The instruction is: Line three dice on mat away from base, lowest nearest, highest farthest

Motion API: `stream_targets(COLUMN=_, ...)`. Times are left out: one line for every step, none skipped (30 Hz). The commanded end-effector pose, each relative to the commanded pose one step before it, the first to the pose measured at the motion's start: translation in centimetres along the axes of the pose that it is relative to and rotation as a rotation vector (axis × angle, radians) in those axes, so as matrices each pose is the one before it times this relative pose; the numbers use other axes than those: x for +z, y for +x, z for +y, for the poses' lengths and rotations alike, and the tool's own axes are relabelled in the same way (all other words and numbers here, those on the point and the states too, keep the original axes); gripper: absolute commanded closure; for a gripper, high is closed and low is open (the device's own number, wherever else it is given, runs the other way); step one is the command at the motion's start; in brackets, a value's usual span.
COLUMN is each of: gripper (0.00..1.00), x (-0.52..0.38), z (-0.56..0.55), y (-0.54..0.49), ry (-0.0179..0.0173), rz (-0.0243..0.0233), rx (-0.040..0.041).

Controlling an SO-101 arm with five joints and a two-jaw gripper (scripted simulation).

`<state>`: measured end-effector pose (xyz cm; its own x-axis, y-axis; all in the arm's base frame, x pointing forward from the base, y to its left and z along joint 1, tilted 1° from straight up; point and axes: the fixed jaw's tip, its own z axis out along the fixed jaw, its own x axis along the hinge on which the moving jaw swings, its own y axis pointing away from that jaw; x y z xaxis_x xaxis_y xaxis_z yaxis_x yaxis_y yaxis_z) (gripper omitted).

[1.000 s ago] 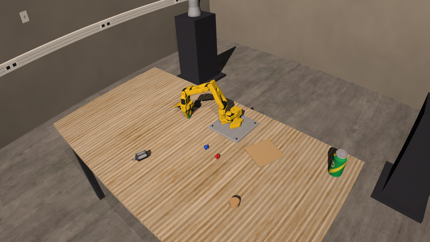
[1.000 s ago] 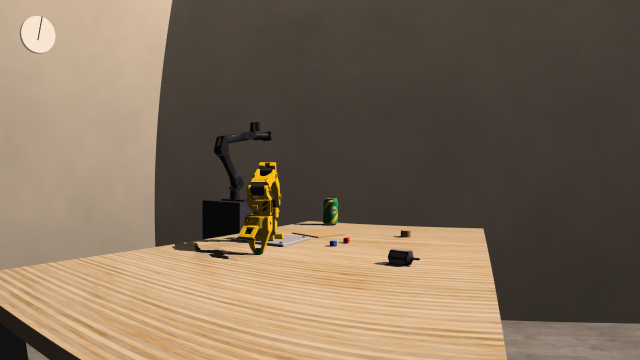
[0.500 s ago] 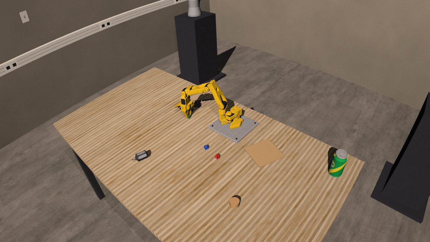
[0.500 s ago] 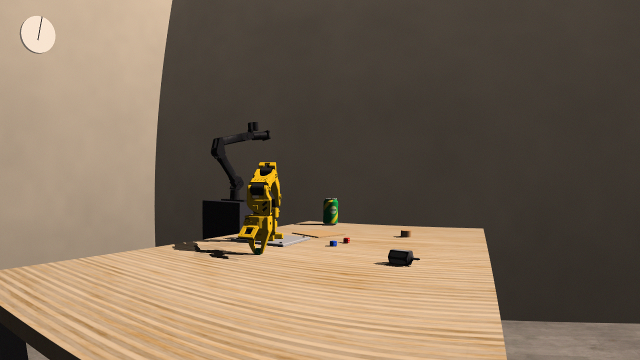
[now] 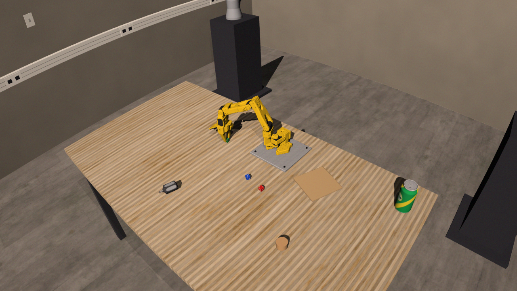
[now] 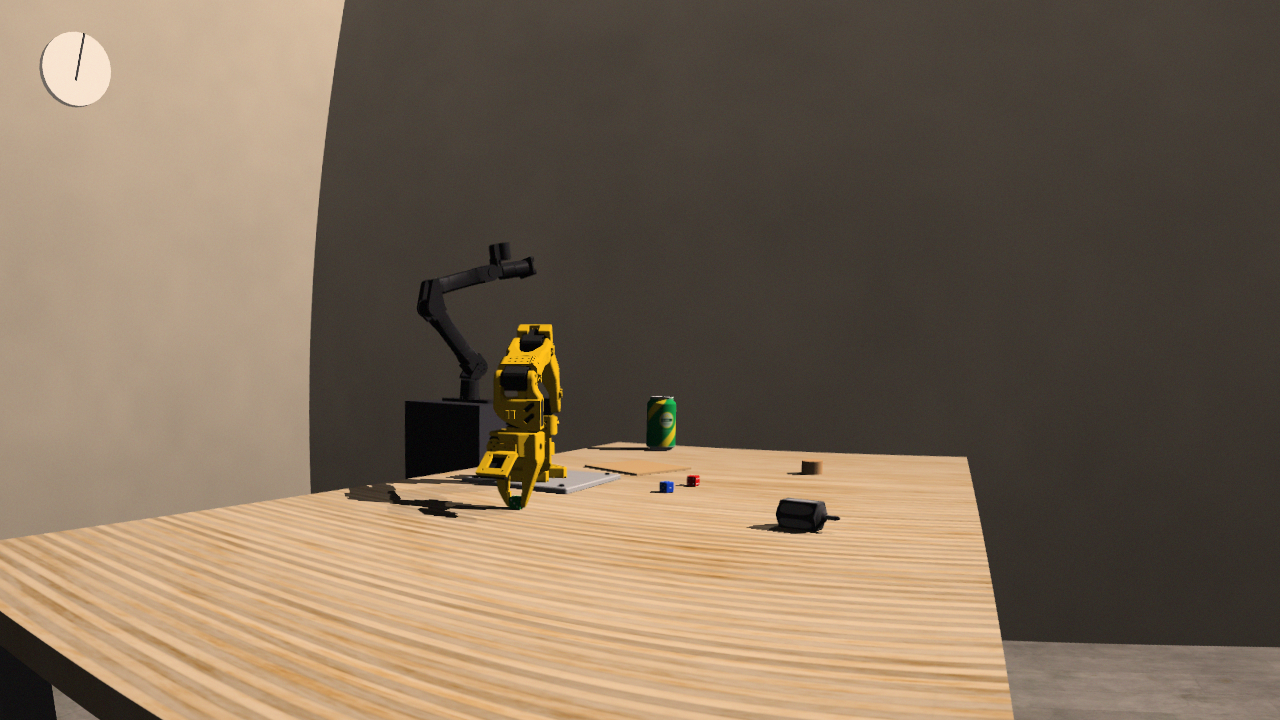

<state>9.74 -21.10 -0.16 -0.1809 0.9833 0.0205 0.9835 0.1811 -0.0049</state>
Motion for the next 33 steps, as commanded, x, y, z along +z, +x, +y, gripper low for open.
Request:
stream_targets(gripper=1.0, x=0.2765, z=-0.259, y=0.273, ry=0.00259, rz=0.01482, rx=0.00236)
stream_targets(gripper=1.0, x=-0.0512, z=0.003, y=-0.007, ry=0.0, rz=0.0, rx=0.0)
stream_targets(gripper=1.0, x=-0.0782, z=0.005, y=-0.01, ry=0.0, rz=0.0, rx=0.0)
stream_targets(gripper=1.0, x=-0.1077, z=0.006, y=-0.013, ry=0.0, rz=0.0, rx=0.0)
stream_targets(gripper=1.0, x=-0.139, z=0.007, y=-0.016, ry=0.00003, rz=0.0, rx=0.0)
stream_targets(gripper=1.0, x=-0.1696, z=0.01, y=-0.018, ry=0.0, rz=0.0, rx=0.0)
stream_targets(gripper=1.0, x=-0.1996, z=0.01, y=-0.018, ry=0.0, rz=0.0, rx=0.0)
stream_targets(gripper=1.0, x=-0.2272, z=0.011, y=-0.018, ry=0.00003, rz=0.00003, rx=0.0)
stream_targets(gripper=1.0, x=-0.2518, z=0.011, y=-0.017, ry=0.0, rz=0.0, rx=0.0)
stream_targets(gripper=1.0, x=-0.2728, z=0.012, y=-0.013, ry=0.0, rz=0.0, rx=0.0)
stream_targets(gripper=1.0, x=-0.2895, z=0.011, y=-0.009, ry=0.00003, rz=0.0, rx=0.0)
stream_targets(gripper=1.0, x=-0.3008, z=0.011, y=-0.004, ry=0.0, rz=0.0, rx=0.0)
stream_targets(gripper=1.0, x=-0.3073, z=0.009, y=0.001, ry=0.00003, rz=0.0, rx=0.0)
stream_targets(gripper=1.0, x=0.0, z=0.0, y=0.0, ry=0.0, rz=0.0, rx=0.0)
stream_targets(gripper=1.0, x=0.0, z=0.0, y=0.0, ry=0.0, rz=0.0, rx=0.0)
stream_targets(gripper=1.0, x=-0.3084, z=0.008, y=0.007, ry=0.00001, rz=0.0, rx=0.00003)
stream_targets(gripper=1.0, x=-0.3026, z=0.007, y=0.011, ry=0.00003, rz=0.00003, rx=0.0)
stream_targets(gripper=1.0, x=-0.2931, z=0.005, y=0.016, ry=0.0, rz=0.0, rx=0.0)
stream_targets(gripper=1.0, x=-0.277, z=0.004, y=0.02, ry=0.00003, rz=0.0, rx=0.0)
stream_targets(gripper=1.0, x=-0.2572, z=0.003, y=0.022, ry=0.0, rz=0.0, rx=0.0)
stream_targets(gripper=1.0, x=-0.2327, z=0.002, y=0.024, ry=0.0, rz=0.0, rx=0.0)
stream_targets(gripper=1.0, x=-0.2044, z=0.001, y=0.023, ry=0.00003, rz=0.0, rx=0.0)
stream_targets(gripper=1.0, x=-0.175, z=0.001, y=0.022, ry=0.0, rz=0.0, rx=0.0)
stream_targets(gripper=1.0, x=-0.1432, z=0.0, y=0.02, ry=0.0, rz=0.0, rx=0.0)
stream_targets(gripper=1.0, x=-0.1113, z=0.0, y=0.016, ry=0.0, rz=0.0, rx=0.0)
stream_targets(gripper=1.0, x=-0.0812, z=0.0, y=0.012, ry=0.0, rz=0.0, rx=0.0)
stream_targets(gripper=1.0, x=-0.053, z=0.0, y=0.008, ry=0.00003, rz=0.0, rx=0.0)
stream_targets(gripper=1.0, x=-0.0289, z=0.0, y=0.005, ry=0.0, rz=0.0, rx=0.0)
stream_targets(gripper=1.0, x=-0.012, z=0.0, y=0.002, ry=0.0, rz=0.0, rx=0.0)
stream_targets(gripper=1.0, x=-0.0012, z=0.0, y=0.001, ry=0.0, rz=0.0, rx=0.0)
stream_targets(gripper=1.0, x=0.0, z=0.0, y=0.0, ry=0.0, rz=0.0, rx=0.0)
stream_targets(gripper=1.0, x=0.0, z=0.0, y=0.0, ry=0.0, rz=0.0, rx=0.0)
stream_targets(gripper=1.0, x=-0.0002, z=0.004, y=0.0, ry=-0.00001, rz=0.00002, rx=-0.00016)
